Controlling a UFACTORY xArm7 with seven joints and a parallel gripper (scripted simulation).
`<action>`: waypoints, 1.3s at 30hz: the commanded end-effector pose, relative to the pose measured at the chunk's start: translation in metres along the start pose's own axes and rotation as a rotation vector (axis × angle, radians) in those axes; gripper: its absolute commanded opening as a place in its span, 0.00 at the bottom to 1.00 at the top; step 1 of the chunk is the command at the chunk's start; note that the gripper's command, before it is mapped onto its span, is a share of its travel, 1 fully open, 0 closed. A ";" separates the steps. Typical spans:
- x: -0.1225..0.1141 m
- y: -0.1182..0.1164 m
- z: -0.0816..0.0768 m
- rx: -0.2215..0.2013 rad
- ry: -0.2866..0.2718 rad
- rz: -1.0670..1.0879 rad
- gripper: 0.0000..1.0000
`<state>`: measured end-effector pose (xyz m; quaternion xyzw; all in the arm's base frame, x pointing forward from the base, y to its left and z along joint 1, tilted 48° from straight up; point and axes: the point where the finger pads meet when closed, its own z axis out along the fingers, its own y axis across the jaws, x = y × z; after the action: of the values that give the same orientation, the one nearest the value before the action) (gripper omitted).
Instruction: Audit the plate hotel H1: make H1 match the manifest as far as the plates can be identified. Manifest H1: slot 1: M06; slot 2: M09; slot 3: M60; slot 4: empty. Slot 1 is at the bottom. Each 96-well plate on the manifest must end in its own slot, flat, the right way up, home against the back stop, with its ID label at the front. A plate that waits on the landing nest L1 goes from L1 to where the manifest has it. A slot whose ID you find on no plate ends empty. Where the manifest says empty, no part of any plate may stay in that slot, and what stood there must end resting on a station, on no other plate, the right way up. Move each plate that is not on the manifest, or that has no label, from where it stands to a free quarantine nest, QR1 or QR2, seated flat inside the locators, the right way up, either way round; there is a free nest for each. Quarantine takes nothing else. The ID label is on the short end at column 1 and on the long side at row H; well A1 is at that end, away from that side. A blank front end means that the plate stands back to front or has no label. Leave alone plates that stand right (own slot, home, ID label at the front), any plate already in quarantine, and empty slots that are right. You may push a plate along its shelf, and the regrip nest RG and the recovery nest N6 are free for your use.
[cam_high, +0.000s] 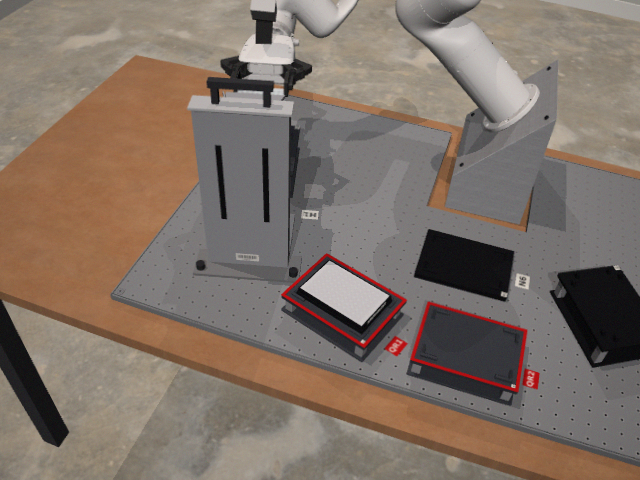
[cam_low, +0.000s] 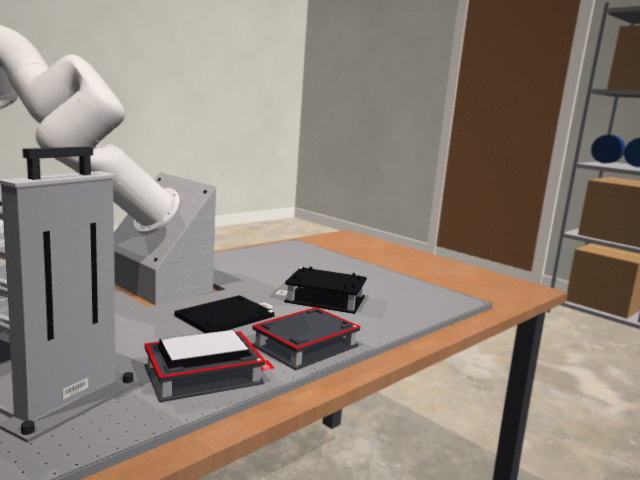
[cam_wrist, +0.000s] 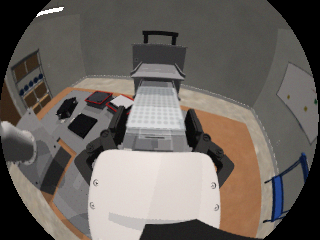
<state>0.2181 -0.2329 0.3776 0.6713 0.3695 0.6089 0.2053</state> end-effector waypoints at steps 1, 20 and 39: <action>0.001 0.000 -0.007 0.001 0.000 -0.002 0.00; 0.001 0.000 -0.036 0.001 -0.001 -0.002 0.00; 0.001 0.000 -0.064 0.001 -0.001 -0.002 0.00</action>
<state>0.1616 -0.2430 0.3878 0.6713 0.3695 0.6089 0.2053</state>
